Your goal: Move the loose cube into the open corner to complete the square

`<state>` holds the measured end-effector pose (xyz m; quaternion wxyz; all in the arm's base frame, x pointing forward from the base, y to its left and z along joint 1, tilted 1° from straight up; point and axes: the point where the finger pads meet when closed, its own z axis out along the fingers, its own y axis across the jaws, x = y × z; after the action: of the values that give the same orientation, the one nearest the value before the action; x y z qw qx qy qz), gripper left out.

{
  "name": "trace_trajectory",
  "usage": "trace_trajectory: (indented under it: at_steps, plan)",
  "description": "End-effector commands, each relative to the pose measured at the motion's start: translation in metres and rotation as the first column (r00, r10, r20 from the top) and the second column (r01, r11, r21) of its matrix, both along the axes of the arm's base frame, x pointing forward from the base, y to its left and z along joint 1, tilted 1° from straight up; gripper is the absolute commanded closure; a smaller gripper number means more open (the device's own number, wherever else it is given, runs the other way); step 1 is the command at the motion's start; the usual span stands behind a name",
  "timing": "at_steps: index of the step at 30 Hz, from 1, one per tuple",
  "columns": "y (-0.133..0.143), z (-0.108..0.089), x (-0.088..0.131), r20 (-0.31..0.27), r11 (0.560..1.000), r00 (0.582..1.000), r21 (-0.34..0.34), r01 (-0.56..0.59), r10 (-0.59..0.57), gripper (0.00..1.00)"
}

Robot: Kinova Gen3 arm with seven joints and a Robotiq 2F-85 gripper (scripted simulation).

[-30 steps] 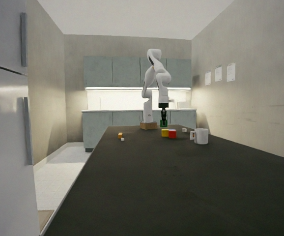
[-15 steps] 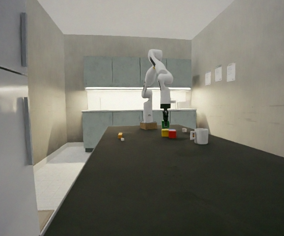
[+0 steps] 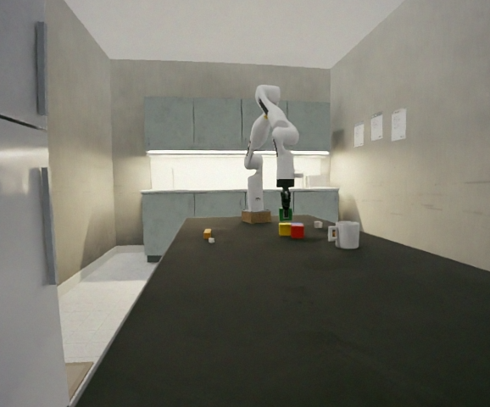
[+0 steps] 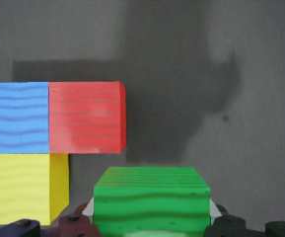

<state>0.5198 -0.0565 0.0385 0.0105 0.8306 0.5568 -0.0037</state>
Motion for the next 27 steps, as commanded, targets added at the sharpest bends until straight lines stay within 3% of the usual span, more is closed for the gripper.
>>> trace_trajectory:
  at_steps: [1, 27]
  plan:
    - [0.0008, 0.0001, -0.0008, -0.005, 1.000, 1.000, -0.002, -0.010, 0.010, 0.90]
    - [0.0011, 0.0002, 0.0002, -0.006, 1.000, 1.000, -0.002, -0.016, 0.016, 0.90]
